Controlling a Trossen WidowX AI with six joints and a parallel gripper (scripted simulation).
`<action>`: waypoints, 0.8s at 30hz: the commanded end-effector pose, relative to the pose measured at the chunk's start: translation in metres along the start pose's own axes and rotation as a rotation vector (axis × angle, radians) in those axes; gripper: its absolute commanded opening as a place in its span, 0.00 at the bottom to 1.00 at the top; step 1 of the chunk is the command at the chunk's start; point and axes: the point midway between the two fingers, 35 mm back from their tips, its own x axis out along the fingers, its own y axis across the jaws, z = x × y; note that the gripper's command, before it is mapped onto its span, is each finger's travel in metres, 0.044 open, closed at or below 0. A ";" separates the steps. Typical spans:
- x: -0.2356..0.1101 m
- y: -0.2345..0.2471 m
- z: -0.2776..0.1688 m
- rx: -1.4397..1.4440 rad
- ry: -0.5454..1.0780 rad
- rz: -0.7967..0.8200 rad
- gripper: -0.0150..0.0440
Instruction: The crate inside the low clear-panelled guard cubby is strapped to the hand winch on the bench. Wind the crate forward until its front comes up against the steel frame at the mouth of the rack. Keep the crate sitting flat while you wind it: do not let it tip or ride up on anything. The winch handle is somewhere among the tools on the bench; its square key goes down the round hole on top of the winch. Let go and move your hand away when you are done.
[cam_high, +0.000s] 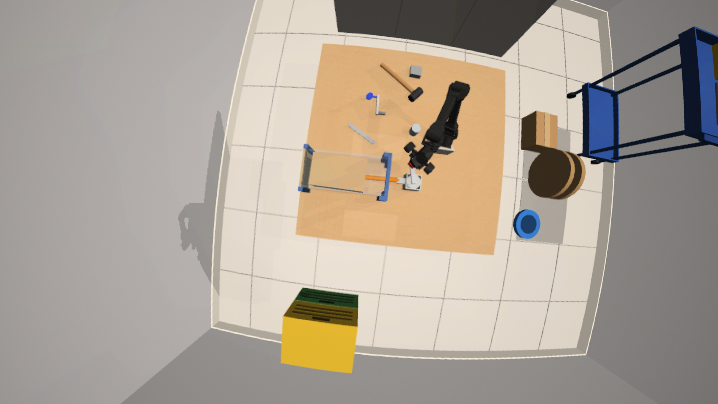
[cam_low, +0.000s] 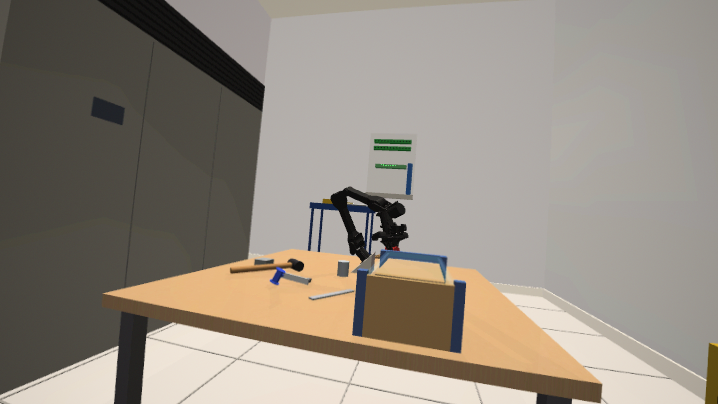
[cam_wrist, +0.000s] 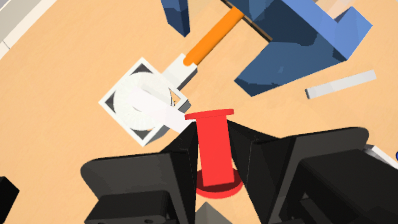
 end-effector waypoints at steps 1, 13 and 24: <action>0.007 -0.008 0.010 0.024 -0.010 -0.016 0.25; 0.011 -0.013 0.021 0.024 -0.010 -0.016 0.25; 0.016 -0.016 0.031 0.024 -0.011 -0.016 0.25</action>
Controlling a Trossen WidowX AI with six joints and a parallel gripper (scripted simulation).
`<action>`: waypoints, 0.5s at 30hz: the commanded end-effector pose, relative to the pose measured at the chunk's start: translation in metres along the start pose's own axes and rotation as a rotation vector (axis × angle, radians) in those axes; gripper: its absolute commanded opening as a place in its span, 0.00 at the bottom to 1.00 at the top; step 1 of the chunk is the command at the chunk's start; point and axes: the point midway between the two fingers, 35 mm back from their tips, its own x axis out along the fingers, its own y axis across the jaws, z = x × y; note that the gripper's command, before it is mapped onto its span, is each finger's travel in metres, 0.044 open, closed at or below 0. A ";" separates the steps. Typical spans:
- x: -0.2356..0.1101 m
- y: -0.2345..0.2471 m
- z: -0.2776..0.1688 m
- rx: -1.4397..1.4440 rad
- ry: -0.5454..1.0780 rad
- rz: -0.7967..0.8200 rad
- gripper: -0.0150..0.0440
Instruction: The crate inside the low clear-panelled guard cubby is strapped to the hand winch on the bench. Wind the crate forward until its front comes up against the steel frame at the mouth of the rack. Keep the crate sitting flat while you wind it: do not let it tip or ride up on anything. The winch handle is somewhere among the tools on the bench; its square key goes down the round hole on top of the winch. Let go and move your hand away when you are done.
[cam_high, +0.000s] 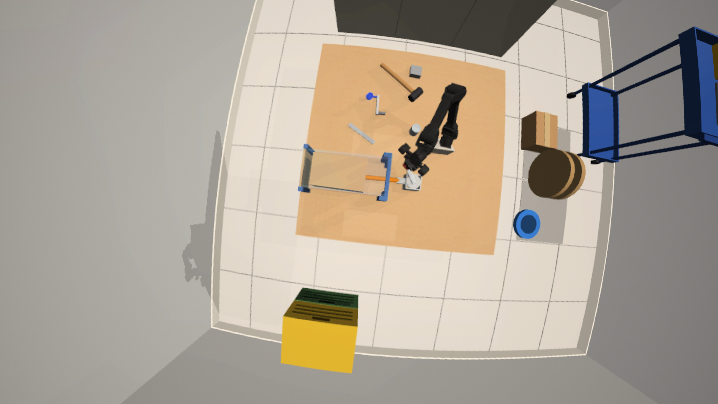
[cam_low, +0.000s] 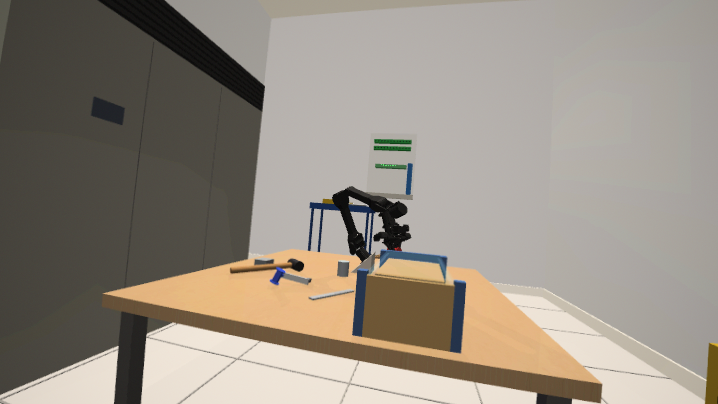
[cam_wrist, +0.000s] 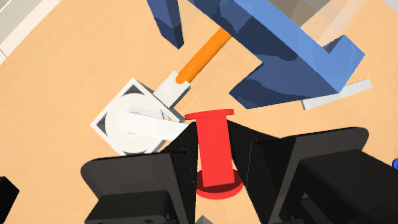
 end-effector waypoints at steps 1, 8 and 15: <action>0.005 -0.003 0.008 0.011 -0.006 -0.004 0.25; 0.008 -0.004 0.014 0.011 -0.006 -0.004 0.25; 0.011 -0.004 0.021 0.011 -0.006 -0.004 0.25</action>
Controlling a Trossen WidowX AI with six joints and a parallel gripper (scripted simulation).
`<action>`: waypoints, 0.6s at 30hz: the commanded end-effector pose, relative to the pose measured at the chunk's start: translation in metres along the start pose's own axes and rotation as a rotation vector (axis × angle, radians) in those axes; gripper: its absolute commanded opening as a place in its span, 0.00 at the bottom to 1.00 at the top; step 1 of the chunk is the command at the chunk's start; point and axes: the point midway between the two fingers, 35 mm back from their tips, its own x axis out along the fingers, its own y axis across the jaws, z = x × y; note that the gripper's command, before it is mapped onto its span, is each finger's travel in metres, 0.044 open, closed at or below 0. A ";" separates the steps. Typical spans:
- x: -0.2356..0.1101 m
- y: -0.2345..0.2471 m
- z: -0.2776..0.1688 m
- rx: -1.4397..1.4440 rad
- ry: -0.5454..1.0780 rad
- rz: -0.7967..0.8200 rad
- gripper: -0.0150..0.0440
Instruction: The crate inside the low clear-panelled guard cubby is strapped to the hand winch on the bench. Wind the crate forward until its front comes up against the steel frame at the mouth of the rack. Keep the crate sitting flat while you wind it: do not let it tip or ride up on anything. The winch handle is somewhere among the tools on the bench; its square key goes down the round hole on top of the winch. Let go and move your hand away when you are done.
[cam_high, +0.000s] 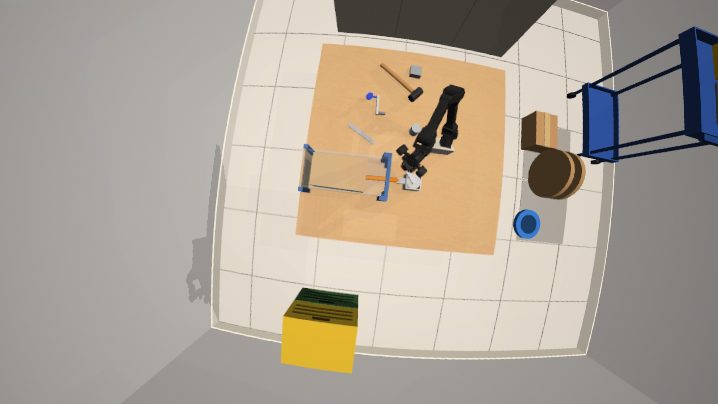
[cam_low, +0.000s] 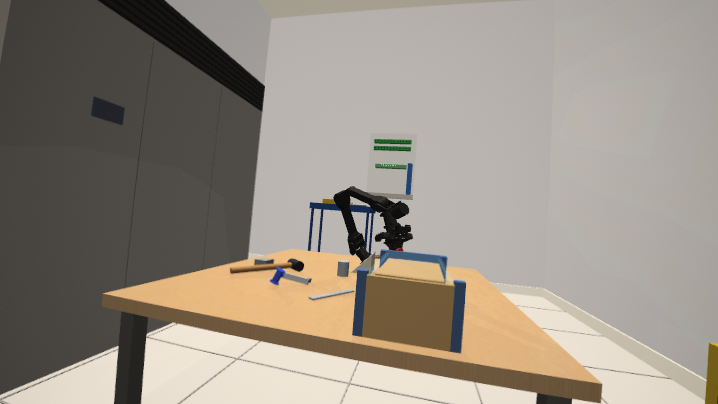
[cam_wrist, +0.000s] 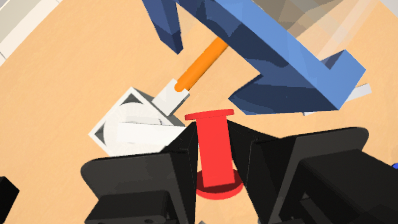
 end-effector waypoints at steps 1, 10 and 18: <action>0.006 -0.001 0.010 0.013 -0.011 -0.002 0.25; 0.010 -0.001 0.019 0.013 -0.011 -0.002 0.25; 0.013 0.000 0.026 0.013 -0.012 -0.002 0.25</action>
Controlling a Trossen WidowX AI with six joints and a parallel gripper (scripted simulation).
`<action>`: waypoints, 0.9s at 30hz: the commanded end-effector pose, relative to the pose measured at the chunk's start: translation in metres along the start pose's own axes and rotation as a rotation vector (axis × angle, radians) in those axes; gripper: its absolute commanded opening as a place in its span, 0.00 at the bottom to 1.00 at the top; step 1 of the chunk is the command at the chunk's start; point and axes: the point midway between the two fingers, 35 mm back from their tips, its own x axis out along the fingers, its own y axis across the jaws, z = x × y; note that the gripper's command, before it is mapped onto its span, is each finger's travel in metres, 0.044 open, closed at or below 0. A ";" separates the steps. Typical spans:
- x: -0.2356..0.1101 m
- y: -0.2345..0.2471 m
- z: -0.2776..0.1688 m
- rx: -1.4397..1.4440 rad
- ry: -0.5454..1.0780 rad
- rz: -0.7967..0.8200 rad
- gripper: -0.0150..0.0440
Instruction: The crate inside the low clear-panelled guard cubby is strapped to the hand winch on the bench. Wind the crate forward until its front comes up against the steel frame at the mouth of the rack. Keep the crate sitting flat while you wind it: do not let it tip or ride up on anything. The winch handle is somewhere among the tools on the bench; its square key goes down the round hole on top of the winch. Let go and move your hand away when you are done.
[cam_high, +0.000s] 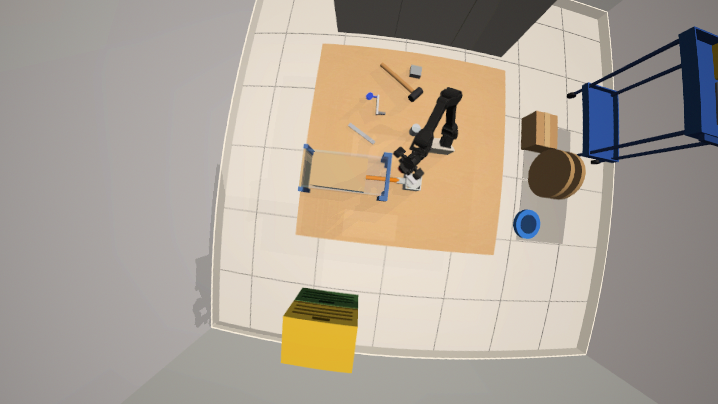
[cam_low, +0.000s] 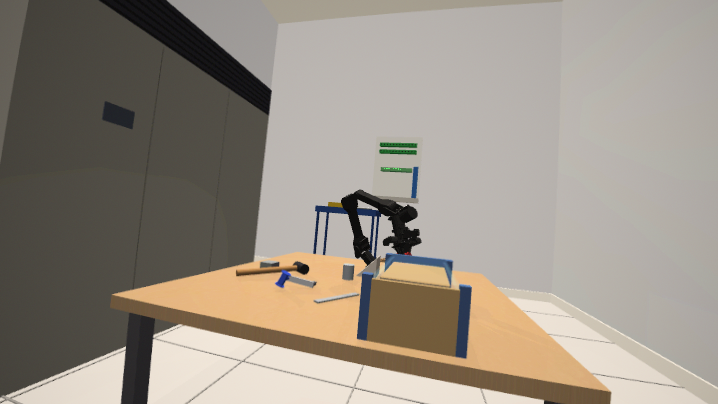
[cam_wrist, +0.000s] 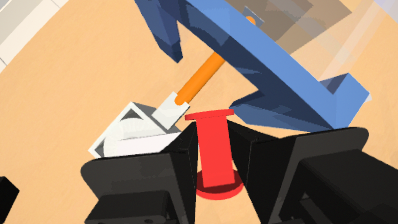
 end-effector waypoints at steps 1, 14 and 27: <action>0.005 0.002 0.009 0.007 -0.009 0.003 0.25; 0.010 0.005 0.021 0.008 -0.010 0.003 0.25; 0.015 0.010 0.032 0.008 -0.010 0.004 0.25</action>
